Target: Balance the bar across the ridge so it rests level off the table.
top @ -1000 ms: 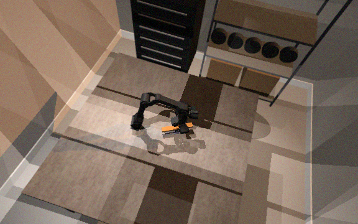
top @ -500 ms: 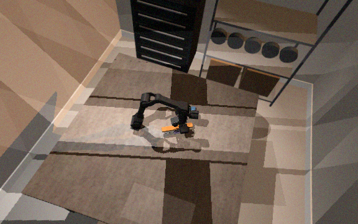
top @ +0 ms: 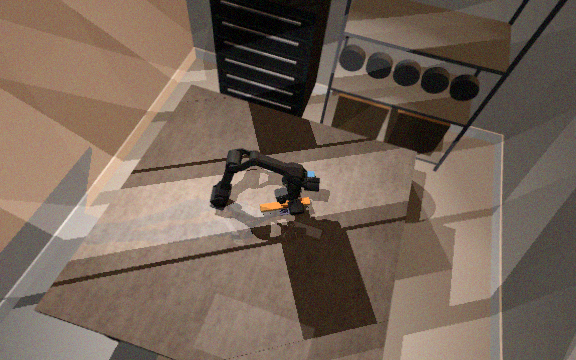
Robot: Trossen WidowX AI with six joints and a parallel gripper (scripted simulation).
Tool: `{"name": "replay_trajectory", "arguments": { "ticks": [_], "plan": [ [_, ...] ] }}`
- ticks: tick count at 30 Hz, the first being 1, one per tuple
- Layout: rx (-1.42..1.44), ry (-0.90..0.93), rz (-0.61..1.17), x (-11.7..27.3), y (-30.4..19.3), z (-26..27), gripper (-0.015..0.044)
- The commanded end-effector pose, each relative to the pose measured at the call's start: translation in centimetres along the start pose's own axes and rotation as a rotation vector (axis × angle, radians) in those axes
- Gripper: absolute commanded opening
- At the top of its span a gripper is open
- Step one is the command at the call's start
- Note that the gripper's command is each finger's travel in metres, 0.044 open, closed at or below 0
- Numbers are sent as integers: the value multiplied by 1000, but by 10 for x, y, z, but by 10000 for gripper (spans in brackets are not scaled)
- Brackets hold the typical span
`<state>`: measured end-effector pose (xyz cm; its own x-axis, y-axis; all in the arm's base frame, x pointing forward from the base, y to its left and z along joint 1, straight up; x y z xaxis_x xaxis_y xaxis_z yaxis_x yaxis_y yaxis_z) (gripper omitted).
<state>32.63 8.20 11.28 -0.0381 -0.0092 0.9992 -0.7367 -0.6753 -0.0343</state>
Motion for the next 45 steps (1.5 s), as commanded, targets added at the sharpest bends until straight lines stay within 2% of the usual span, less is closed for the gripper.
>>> {"name": "replay_trajectory", "arguments": {
  "ticks": [1, 22, 28, 29, 45],
  "plan": [
    [0, 0, 0, 0, 0, 0, 0],
    [0, 0, 0, 0, 0, 0, 0],
    [0, 0, 0, 0, 0, 0, 157],
    [0, 0, 0, 0, 0, 0, 167],
    [0, 0, 0, 0, 0, 0, 168]
  ]
}}
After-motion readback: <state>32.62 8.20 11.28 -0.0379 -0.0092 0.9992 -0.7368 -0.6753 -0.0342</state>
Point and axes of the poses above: the point midway between the two fingers, 35 mm back from their tips, its own x axis back along the fingers, its own z axis across the jaws, y = z × x, the point moved 1 cm from there along x, back along the fingers, and after that the axes turned 12 degrees about x, right-handed, at the moved point
